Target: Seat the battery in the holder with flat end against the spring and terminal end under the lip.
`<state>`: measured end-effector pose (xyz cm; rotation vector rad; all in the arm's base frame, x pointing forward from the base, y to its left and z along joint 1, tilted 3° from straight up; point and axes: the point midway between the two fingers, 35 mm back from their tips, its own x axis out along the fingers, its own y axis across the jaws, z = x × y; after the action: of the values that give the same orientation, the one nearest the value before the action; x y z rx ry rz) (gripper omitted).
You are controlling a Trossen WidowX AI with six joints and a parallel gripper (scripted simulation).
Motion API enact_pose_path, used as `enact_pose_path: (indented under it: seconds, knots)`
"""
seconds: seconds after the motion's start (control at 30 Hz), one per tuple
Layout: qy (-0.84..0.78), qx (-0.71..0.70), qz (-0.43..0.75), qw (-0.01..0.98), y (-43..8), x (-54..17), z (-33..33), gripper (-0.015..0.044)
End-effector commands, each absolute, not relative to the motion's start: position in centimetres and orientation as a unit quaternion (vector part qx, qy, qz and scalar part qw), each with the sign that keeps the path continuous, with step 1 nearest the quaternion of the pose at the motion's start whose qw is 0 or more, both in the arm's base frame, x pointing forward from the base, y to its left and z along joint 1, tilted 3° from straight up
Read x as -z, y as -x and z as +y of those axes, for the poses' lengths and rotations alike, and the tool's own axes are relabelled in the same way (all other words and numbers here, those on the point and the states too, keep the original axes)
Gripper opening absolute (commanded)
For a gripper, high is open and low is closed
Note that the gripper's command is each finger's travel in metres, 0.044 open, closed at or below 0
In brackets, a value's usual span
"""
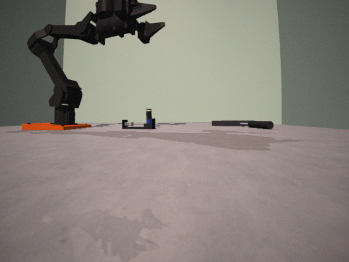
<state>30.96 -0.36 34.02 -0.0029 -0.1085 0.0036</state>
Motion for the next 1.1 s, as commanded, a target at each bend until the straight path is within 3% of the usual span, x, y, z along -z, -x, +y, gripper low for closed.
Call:
enact_pose_path:
  seconds: [0.0,0.2,0.47,0.8,1.07]
  knots:
    - [0.005,-0.005,-0.046,0.999,-31.1,-33.8,-0.1,0.0374]
    - [0.137,-0.134,0.203,0.960,-33.1,-25.8,7.4,0.0216]
    - [0.288,-0.279,0.385,0.831,-29.4,-19.7,13.3,0.0006]
    - [0.453,-0.434,0.521,0.579,-21.5,-16.4,16.5,0.0000]
    - [0.455,-0.436,0.522,0.575,-21.3,-16.4,16.5,0.0000]
